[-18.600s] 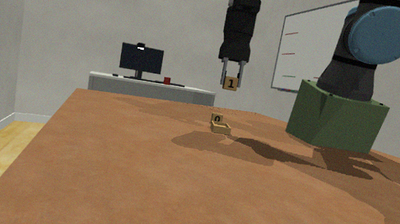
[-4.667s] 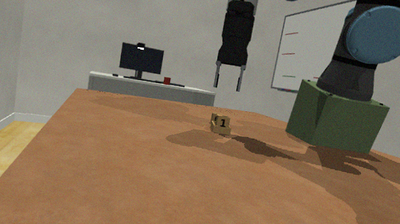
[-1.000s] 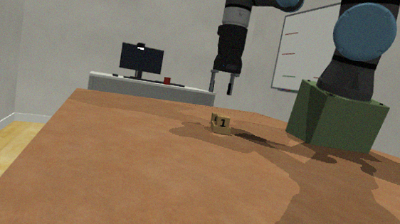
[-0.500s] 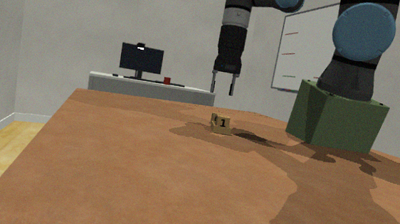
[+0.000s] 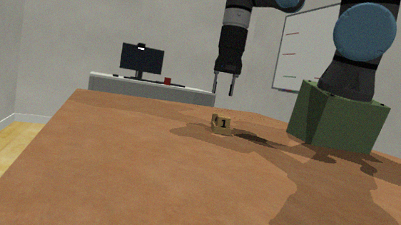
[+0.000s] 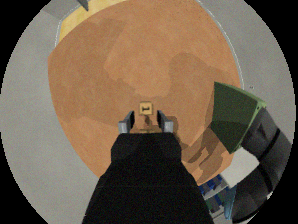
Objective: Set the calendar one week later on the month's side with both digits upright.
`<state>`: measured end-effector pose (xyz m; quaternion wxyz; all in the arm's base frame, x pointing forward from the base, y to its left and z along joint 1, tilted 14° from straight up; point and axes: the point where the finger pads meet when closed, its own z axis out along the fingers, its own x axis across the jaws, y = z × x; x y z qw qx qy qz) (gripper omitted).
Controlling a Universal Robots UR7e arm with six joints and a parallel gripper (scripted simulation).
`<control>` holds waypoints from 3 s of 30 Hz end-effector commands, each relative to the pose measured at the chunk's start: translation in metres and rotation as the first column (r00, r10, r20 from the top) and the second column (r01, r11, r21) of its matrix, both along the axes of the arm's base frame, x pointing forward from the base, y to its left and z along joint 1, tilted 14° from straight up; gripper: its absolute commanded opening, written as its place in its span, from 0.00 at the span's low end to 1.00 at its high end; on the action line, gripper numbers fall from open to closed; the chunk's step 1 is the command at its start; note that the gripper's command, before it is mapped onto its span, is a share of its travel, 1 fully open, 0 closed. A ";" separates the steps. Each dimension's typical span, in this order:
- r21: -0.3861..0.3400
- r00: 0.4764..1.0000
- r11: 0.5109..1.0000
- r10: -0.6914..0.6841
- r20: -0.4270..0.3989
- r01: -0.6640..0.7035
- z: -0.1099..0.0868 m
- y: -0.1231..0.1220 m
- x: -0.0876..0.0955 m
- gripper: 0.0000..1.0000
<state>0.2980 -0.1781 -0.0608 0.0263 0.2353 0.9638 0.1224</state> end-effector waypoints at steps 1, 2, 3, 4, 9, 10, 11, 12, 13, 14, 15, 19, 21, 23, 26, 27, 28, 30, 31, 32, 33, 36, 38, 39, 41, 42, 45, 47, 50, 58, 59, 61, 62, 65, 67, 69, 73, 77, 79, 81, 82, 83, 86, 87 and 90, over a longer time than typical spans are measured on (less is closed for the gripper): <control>-0.001 1.000 1.000 -0.001 0.001 0.001 0.000 0.000 0.000 0.90; -0.001 1.000 1.000 -0.001 0.001 0.001 0.000 0.000 0.000 0.90; -0.001 1.000 1.000 -0.001 0.001 0.001 0.000 0.000 0.000 0.90; -0.001 1.000 1.000 -0.001 0.001 0.001 0.000 0.000 0.000 0.90; -0.001 1.000 1.000 -0.001 0.001 0.001 0.000 0.000 0.000 0.90; -0.001 1.000 1.000 -0.001 0.001 0.001 0.000 0.000 0.000 0.90; -0.001 1.000 1.000 -0.001 0.001 0.001 0.000 0.000 0.000 0.90; -0.001 1.000 1.000 -0.001 0.001 0.001 0.000 0.000 0.000 0.90; -0.001 1.000 1.000 -0.001 0.001 0.001 0.000 0.000 0.000 0.90; -0.001 1.000 1.000 -0.001 0.001 0.001 0.000 0.000 0.000 0.90; -0.001 1.000 1.000 -0.001 0.001 0.001 0.000 0.000 0.000 0.90; -0.001 1.000 1.000 -0.001 0.001 0.001 0.000 0.000 0.000 0.90; -0.001 1.000 1.000 -0.001 0.001 0.001 0.000 0.000 0.000 0.90; -0.001 1.000 1.000 -0.001 0.001 0.001 0.000 0.000 0.000 0.90; -0.001 1.000 1.000 -0.001 0.001 0.001 0.000 0.000 0.000 0.90; -0.001 1.000 1.000 -0.001 0.001 0.001 0.000 0.000 0.000 0.90; -0.001 1.000 1.000 -0.001 0.001 0.001 0.000 0.000 0.000 0.90; -0.001 1.000 1.000 -0.001 0.001 0.001 0.000 0.000 0.000 0.90; -0.001 1.000 1.000 -0.001 0.001 0.001 0.000 0.000 0.000 0.90; -0.001 1.000 1.000 -0.001 0.001 0.001 0.000 0.000 0.000 0.90; -0.001 1.000 1.000 -0.001 0.001 0.001 0.000 0.000 0.000 0.90; -0.001 1.000 1.000 -0.001 0.001 0.001 -0.001 0.000 0.000 0.90; -0.001 1.000 1.000 -0.001 0.001 0.001 -0.002 0.000 0.000 0.90; -0.001 1.000 1.000 -0.001 0.001 0.001 -0.002 0.000 0.000 0.90; -0.001 1.000 1.000 -0.001 0.001 0.001 -0.002 0.000 0.000 0.90; -0.001 1.000 1.000 -0.001 0.001 0.001 -0.003 0.000 0.000 0.90; -0.001 1.000 1.000 -0.001 0.001 0.001 -0.005 0.001 0.001 0.90; -0.001 1.000 1.000 -0.001 0.001 0.001 -0.007 0.001 0.001 0.90; -0.001 1.000 1.000 -0.001 0.001 0.001 -0.011 0.002 0.001 0.90; -0.001 1.000 1.000 -0.001 0.001 0.001 -0.020 0.004 0.002 0.90; -0.001 1.000 1.000 -0.001 0.001 0.001 -0.021 0.004 0.002 0.90; -0.001 1.000 1.000 -0.001 0.001 0.001 -0.024 0.005 0.002 0.90; -0.001 1.000 1.000 -0.001 0.001 0.001 -0.026 0.005 0.003 0.90; -0.001 1.000 1.000 -0.001 0.001 0.001 -0.031 0.006 0.003 0.90; -0.001 1.000 1.000 -0.001 0.001 0.001 -0.033 0.007 0.003 0.90; -0.001 1.000 1.000 -0.001 0.001 0.001 -0.036 0.007 0.003 0.90; -0.001 1.000 1.000 -0.001 0.001 0.001 -0.040 0.008 0.004 0.90; -0.001 1.000 1.000 -0.001 0.001 0.001 -0.043 0.009 0.004 0.90; -0.001 1.000 1.000 -0.001 0.001 0.001 -0.045 0.009 0.004 0.90; -0.001 1.000 1.000 -0.001 0.001 0.001 -0.047 0.010 0.004 0.90; -0.001 1.000 1.000 -0.001 0.001 0.001 -0.047 0.010 0.005 0.90; -0.001 1.000 1.000 -0.001 0.001 0.001 -0.048 0.010 0.005 0.90; -0.001 1.000 1.000 -0.001 0.001 0.001 -0.049 0.010 0.005 0.90; -0.001 1.000 1.000 -0.001 0.001 0.001 -0.050 0.010 0.005 0.90; -0.001 1.000 1.000 -0.001 0.001 0.001 -0.050 0.010 0.005 0.90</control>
